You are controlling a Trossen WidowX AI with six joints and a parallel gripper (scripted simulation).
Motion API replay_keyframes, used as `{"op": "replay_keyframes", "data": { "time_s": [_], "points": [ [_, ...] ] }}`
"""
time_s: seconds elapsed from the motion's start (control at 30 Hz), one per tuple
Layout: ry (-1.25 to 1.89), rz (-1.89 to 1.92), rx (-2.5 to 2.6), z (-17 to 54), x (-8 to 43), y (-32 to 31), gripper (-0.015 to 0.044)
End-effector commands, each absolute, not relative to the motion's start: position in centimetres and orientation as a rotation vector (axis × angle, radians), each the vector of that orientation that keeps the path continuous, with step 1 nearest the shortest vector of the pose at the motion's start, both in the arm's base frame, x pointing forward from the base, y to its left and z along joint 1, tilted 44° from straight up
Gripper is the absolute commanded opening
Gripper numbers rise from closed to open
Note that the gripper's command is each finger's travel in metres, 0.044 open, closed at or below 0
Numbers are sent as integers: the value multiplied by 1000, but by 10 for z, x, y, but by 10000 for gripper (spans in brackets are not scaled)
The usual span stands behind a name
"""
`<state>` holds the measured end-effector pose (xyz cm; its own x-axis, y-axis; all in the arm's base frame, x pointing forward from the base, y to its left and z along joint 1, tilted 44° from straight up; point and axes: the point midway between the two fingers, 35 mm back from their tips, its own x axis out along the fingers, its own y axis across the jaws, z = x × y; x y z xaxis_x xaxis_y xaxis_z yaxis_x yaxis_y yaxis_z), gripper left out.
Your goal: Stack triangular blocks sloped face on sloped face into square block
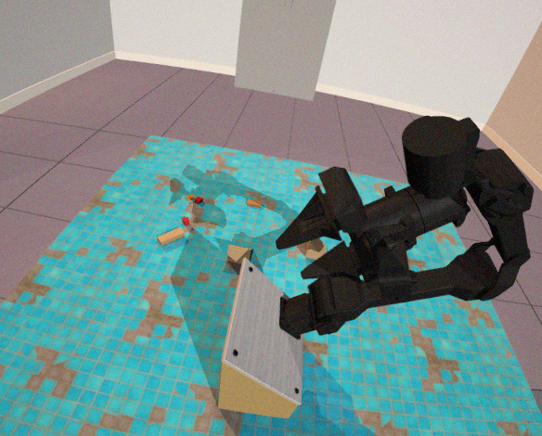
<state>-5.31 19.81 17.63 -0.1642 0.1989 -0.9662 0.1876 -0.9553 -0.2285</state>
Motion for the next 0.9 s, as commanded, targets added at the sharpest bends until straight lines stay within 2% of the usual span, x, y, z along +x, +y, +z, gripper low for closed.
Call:
{"op": "replay_keyframes", "data": {
  "time_s": [0.0, 0.2, 0.33, 0.87],
  "points": [
    [-437, 2334, -2025, 176, -51, 199, 426],
    [431, 1873, -1865, 157, 12, 222, 440],
    [877, 1435, -1640, 143, 64, 226, 440],
    [1357, 385, -1035, 110, 178, 192, 440]
  ]
}}
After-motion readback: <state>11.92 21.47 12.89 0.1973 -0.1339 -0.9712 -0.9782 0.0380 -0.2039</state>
